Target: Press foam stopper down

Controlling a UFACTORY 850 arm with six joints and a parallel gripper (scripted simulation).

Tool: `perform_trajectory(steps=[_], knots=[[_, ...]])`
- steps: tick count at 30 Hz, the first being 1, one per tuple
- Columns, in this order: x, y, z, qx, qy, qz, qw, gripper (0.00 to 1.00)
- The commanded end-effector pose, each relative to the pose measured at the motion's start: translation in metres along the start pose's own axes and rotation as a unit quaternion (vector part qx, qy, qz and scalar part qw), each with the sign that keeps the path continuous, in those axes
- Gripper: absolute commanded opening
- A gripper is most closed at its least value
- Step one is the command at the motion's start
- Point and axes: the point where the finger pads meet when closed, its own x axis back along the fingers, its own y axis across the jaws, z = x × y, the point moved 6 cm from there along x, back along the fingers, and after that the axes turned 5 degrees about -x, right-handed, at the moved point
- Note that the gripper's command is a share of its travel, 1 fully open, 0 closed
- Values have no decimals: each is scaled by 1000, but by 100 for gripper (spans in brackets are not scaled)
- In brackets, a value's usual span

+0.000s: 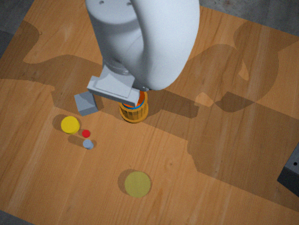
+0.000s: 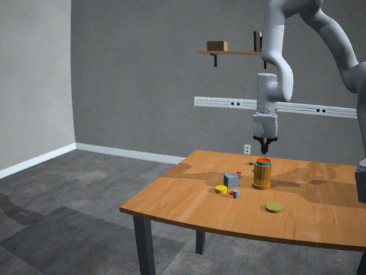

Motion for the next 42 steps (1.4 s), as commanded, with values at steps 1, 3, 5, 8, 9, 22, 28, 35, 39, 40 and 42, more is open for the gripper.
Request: perform_trajectory(steps=[1,3,5,8,9,22,28,35,39,40,42], knots=[[-2,1,0,0,0,0,1000,0],[-2,1,0,0,0,0,1000,0],[-3,1,0,0,0,0,1000,0],[-3,1,0,0,0,0,1000,0],[-5,1,0,0,0,0,1000,0],[-30,1,0,0,0,0,1000,0],[-30,1,0,0,0,0,1000,0],[-31,1,0,0,0,0,1000,0],[-31,1,0,0,0,0,1000,0],[-31,1,0,0,0,0,1000,0],[-31,1,0,0,0,0,1000,0]])
